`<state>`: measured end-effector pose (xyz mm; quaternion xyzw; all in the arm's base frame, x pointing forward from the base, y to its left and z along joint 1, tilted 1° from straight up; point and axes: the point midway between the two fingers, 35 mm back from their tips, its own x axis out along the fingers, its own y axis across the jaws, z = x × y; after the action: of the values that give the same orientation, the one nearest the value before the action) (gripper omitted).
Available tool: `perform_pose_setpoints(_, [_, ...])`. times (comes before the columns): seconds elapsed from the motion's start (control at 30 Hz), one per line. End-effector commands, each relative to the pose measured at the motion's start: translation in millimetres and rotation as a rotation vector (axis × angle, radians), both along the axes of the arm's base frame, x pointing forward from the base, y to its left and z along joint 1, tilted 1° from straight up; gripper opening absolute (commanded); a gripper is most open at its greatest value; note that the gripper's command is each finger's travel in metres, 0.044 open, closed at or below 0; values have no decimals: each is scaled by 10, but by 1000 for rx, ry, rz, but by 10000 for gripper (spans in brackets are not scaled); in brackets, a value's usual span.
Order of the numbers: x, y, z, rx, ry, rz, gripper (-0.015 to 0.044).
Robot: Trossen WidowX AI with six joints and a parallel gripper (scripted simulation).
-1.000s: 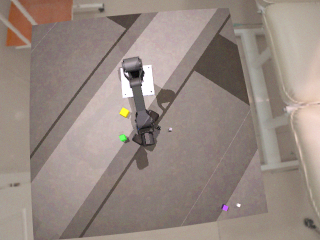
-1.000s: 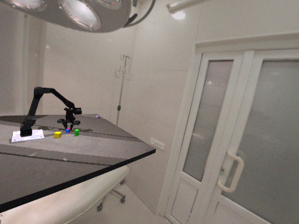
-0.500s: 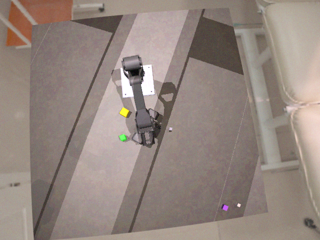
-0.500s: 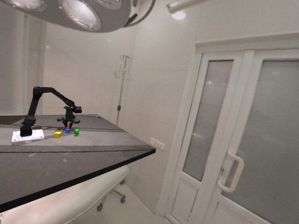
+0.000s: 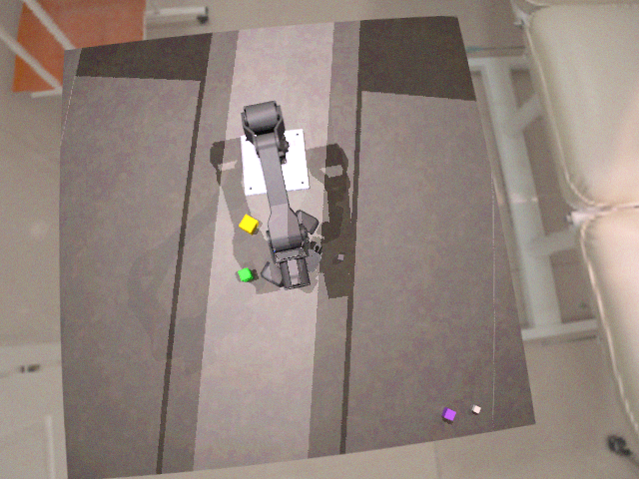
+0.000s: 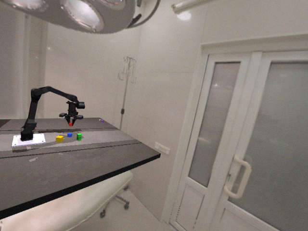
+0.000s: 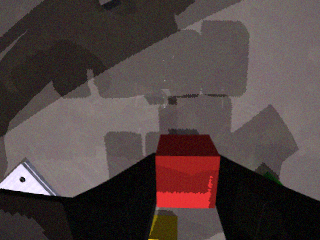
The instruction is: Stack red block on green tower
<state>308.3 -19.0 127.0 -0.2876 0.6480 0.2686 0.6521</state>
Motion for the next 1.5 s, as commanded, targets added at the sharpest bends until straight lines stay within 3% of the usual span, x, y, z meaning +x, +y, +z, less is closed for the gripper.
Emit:
perform_pose_setpoints(0.0, [4, -2, 147, -4, -5, -4, 0])
perform_pose_setpoints(0.4, [10, -27, 279, -4, -5, -6, 0])
perform_pose_setpoints(1.13, [143, -1283, 330, -15, -6, -6, 0])
perform_pose_setpoints(1.47, [146, -1362, 136, -15, -6, -4, 0])
